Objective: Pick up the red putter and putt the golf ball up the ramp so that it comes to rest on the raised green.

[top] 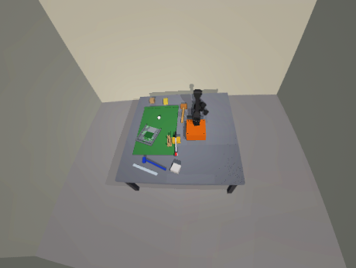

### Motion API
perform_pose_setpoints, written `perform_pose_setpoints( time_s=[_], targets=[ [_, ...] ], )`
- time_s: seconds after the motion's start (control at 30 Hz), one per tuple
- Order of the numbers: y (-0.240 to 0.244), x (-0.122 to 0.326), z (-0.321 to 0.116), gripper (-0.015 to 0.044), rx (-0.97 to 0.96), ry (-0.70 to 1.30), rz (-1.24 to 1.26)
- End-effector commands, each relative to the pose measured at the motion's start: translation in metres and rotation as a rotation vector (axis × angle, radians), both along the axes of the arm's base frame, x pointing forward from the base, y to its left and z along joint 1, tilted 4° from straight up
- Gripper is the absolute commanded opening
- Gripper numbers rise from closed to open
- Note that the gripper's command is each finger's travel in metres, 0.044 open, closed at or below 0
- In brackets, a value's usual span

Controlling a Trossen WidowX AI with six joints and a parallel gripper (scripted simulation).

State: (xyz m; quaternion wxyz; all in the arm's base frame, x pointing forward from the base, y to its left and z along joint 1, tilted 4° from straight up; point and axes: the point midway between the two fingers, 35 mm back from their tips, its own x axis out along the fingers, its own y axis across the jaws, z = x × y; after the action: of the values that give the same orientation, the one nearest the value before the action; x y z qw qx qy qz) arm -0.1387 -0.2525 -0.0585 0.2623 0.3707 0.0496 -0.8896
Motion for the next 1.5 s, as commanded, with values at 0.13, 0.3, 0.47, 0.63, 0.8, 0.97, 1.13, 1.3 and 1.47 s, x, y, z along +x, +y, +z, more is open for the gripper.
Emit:
perform_pose_setpoints(
  time_s=[0.13, 0.3, 0.47, 0.63, 0.8, 0.97, 1.13, 1.3, 1.47],
  targets=[
    [-0.027, 0.053, -0.004, 0.044, 0.152, 0.032, 0.347],
    [-0.043, 0.136, -0.005, 0.044, 0.343, 0.114, 0.857],
    [-0.036, 0.191, -0.005, 0.044, 0.416, 0.144, 1.142],
    [-0.018, 0.251, 0.0, 0.044, 0.526, 0.249, 1.53],
    [0.019, 0.311, 0.011, 0.044, 0.614, 0.394, 1.916],
    [0.052, 0.343, 0.019, 0.044, 0.664, 0.501, 2.202],
    [0.121, 0.384, 0.034, 0.044, 0.721, 0.705, 2.712],
    [0.196, 0.402, 0.055, 0.044, 0.697, 0.936, 3.223],
    [0.271, 0.395, 0.082, 0.044, 0.56, 1.185, 3.731]
  ],
)
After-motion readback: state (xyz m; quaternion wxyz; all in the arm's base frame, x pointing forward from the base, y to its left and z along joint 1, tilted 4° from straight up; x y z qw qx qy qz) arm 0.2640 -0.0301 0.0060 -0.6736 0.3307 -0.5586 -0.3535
